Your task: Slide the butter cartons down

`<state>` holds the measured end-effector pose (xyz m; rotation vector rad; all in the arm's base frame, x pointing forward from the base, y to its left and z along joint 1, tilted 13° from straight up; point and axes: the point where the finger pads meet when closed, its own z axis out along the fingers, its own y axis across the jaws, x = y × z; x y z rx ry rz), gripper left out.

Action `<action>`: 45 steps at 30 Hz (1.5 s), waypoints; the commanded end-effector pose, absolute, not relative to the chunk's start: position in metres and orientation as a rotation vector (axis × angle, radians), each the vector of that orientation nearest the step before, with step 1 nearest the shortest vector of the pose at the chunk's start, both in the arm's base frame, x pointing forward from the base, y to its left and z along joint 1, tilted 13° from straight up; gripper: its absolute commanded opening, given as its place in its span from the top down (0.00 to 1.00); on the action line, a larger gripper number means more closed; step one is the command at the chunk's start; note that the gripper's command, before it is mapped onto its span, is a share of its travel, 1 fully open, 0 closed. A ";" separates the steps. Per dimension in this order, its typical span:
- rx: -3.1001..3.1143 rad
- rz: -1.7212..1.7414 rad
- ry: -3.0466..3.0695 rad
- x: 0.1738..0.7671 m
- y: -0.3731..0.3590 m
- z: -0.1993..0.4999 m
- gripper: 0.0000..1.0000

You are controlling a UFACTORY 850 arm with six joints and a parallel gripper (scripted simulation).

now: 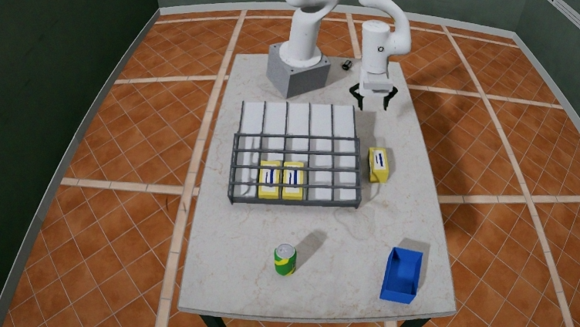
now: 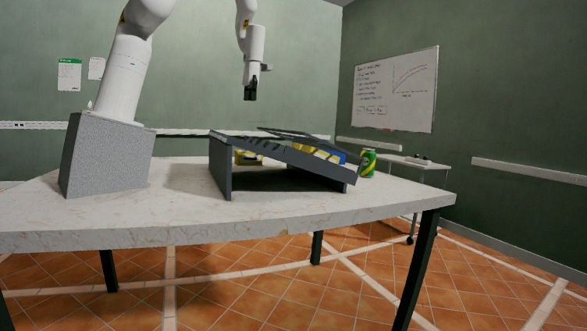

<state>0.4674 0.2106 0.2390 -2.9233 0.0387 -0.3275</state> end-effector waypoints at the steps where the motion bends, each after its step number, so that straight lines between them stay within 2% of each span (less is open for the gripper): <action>1: -2.959 -0.325 0.051 0.495 0.265 0.247 0.10; 26: -3.017 -0.302 0.071 0.496 0.265 0.246 0.10; 41: -3.015 -0.302 0.071 0.508 0.271 0.188 0.10; 45: -3.016 -0.301 0.071 0.506 0.270 0.194 0.10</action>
